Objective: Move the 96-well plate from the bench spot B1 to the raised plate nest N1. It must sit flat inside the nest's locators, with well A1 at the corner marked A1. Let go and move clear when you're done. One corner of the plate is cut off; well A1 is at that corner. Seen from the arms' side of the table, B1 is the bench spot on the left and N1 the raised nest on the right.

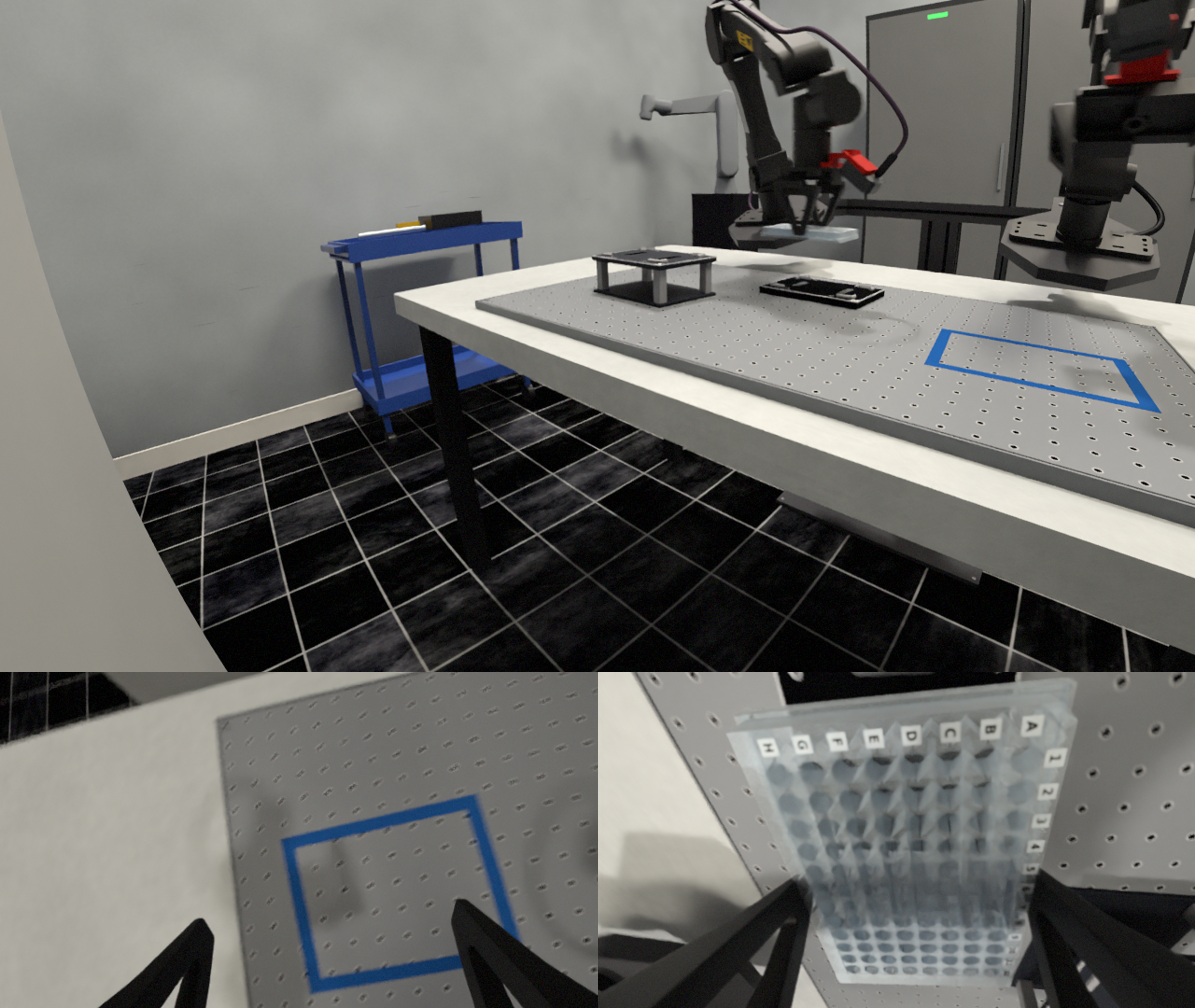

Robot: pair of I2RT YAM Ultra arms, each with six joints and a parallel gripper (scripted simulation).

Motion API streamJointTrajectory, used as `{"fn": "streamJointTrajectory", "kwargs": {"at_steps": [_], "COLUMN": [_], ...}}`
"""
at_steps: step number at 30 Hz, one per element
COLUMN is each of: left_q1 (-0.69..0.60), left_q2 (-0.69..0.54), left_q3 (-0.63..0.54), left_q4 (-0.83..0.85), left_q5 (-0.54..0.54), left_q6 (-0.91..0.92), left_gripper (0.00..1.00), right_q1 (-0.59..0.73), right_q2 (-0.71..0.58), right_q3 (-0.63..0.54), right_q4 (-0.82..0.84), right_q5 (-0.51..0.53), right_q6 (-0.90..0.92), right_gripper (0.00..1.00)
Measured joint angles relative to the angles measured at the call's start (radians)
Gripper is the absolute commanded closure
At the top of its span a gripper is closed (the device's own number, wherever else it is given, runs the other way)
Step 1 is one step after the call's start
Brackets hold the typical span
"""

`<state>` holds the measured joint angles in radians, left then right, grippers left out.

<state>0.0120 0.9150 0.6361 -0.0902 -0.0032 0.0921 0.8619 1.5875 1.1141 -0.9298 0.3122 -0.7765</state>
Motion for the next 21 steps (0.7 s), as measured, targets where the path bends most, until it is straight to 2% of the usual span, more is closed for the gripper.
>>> {"fn": "streamJointTrajectory", "kwargs": {"at_steps": [6, 12, 17, 21], "left_q1": [-0.282, -0.585, -0.750, -0.946], "left_q2": [0.045, 0.131, 0.183, 0.227], "left_q3": [-0.035, -0.073, -0.093, -0.114], "left_q4": [0.154, 0.328, 0.442, 0.547], "left_q5": [-0.065, -0.145, -0.202, -0.246], "left_q6": [0.005, 0.013, 0.019, 0.026], "left_gripper": [0.00, 0.00, 0.00, 0.00], "right_q1": [-0.266, -0.516, -0.613, -0.700], "right_q2": [-0.063, -0.056, -0.023, 0.031], "right_q3": [0.016, 0.114, 0.190, 0.266], "right_q4": [-0.012, -0.031, -0.051, -0.070], "right_q5": [-0.040, -0.098, -0.138, -0.171], "right_q6": [-0.209, -0.407, -0.510, -0.578], "right_gripper": [0.21, 0.21, 0.21, 0.21]}}
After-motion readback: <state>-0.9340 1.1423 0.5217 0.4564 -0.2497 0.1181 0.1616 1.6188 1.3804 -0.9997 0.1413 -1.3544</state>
